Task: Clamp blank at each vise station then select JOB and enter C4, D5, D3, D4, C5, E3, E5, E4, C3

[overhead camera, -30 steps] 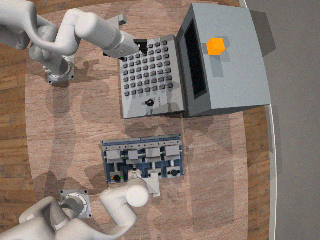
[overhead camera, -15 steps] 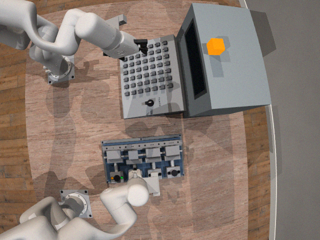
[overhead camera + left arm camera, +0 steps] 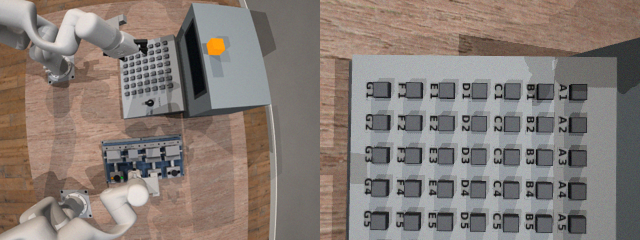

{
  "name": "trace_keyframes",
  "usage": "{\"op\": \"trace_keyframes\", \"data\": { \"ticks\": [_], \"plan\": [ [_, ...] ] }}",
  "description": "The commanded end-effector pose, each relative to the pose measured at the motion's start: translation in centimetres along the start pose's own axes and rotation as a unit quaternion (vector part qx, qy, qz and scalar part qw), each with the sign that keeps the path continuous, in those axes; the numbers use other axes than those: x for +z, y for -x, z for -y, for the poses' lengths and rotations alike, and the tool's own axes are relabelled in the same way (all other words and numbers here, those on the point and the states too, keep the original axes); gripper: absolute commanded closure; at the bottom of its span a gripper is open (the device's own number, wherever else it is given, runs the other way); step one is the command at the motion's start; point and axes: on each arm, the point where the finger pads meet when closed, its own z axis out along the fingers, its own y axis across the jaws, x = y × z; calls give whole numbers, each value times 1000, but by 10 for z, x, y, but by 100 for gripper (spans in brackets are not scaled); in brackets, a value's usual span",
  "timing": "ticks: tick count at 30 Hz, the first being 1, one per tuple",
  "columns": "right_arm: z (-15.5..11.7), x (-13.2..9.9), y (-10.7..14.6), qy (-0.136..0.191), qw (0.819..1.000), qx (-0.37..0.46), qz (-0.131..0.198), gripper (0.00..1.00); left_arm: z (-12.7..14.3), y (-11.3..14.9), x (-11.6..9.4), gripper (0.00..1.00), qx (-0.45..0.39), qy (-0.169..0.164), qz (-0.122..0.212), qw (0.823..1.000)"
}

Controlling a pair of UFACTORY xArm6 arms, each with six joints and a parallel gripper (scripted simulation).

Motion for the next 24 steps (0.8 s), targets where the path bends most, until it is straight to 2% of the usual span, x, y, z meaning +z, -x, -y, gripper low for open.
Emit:
{"op": "trace_keyframes", "data": {
  "ticks": [1, 6, 16, 20, 24],
  "plan": [
    [2, -19, -3, -3, 1000, 0, -6, 100, -2, 0, -2, 0, 0, 2, 1, 1000],
    [1, -36, -3, -3, 1000, 0, -6, 100, -2, 0, -2, 0, 0, 2, 1, 1000],
    [2, -37, -10, -3, 1000, 0, -6, 100, -2, 0, -2, 0, 0, 2, 1, 1000],
    [3, -39, -34, -3, 1000, 0, -6, 100, -2, 0, -2, 0, 0, 2, 1, 1000],
    [2, -38, -77, -3, 1000, 0, -6, 100, -2, 0, -2, 0, 0, 2, 1, 1000]
  ]
}}
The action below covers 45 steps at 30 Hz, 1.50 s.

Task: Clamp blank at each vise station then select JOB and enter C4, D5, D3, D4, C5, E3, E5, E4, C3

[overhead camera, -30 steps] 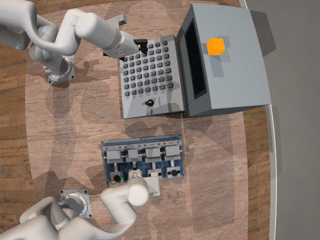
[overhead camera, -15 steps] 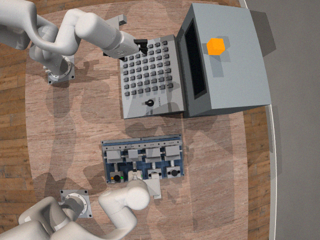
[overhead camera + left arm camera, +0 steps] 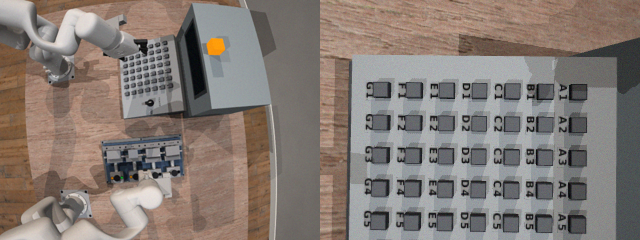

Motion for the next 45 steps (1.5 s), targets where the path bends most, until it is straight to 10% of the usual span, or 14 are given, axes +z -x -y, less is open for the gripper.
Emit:
{"op": "trace_keyframes", "data": {
  "ticks": [1, 45],
  "plan": [
    [0, 2, -46, 0, 1000, 0, 0, 100, -2, 0, -2, 0, 0, 2, 1, 1000],
    [0, 40, -48, 0, 1000, 0, 0, 100, -2, 0, -2, 0, 0, 2, 1, 1000]
  ]
}}
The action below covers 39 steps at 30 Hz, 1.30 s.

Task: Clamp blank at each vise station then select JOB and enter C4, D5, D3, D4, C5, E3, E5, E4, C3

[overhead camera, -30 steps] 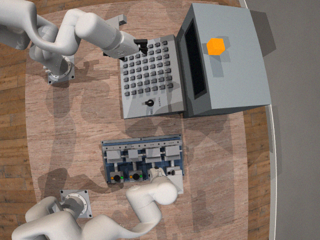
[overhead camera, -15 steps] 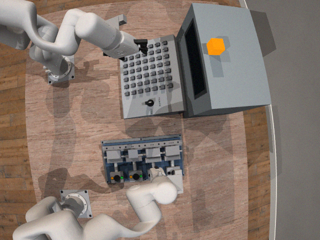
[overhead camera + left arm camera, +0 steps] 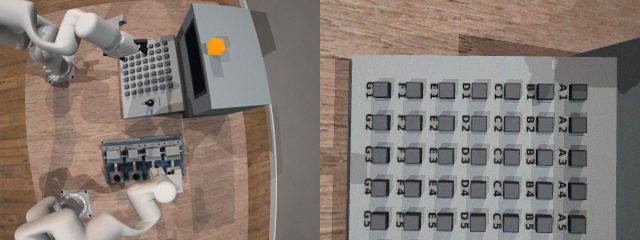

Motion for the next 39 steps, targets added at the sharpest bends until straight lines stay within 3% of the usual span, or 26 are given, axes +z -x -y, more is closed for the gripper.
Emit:
{"op": "trace_keyframes", "data": {
  "ticks": [1, 5, 16, 23, 28, 30, 35, 39],
  "plan": [
    [0, 0, 0, 0, 1000, 0, 0, 100, -2, 0, -2, 0, 0, 2, 1, 1000],
    [0, -2, 0, 0, 1000, 0, 0, 100, -2, 0, -2, 0, 0, 2, 1, 1000],
    [0, -37, 0, 0, 1000, 0, 0, 100, -2, 0, -2, 0, 0, 2, 1, 1000],
    [0, -39, -4, 0, 1000, 0, 0, 100, -2, 0, -2, 0, 0, 2, 1, 1000],
    [1, -40, -31, 0, 1000, 0, 0, 100, -2, 0, -2, 0, 0, 2, 1, 1000],
    [1, -40, -31, 0, 1000, 0, 0, 100, -2, 0, -2, 0, 0, 2, 1, 1000],
    [-1, -37, -83, 0, 1000, 0, 0, 100, -2, 0, -2, 0, 0, 2, 1, 1000],
    [-1, -28, -84, 0, 1000, 0, 0, 100, -2, 0, -2, 0, 0, 2, 1, 1000]
  ]
}}
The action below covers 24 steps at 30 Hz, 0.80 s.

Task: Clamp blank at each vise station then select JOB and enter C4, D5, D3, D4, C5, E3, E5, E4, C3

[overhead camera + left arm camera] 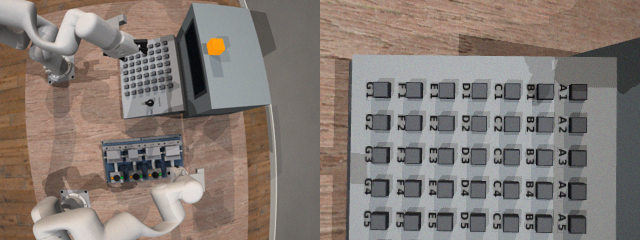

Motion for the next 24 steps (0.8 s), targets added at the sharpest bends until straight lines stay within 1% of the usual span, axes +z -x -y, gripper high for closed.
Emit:
{"op": "trace_keyframes", "data": {
  "ticks": [1, 6, 24],
  "plan": [
    [2, 6, -8, 0, 1000, -1, 1, 100, -2, 0, -2, 0, 0, 2, 1, 1000],
    [2, 15, -9, 0, 1000, -1, 1, 100, -2, 0, -2, 0, 0, 2, 1, 1000],
    [3, 21, -9, 0, 1000, -1, 1, 100, -2, 0, -2, 0, 0, 2, 1, 1000]
  ]
}}
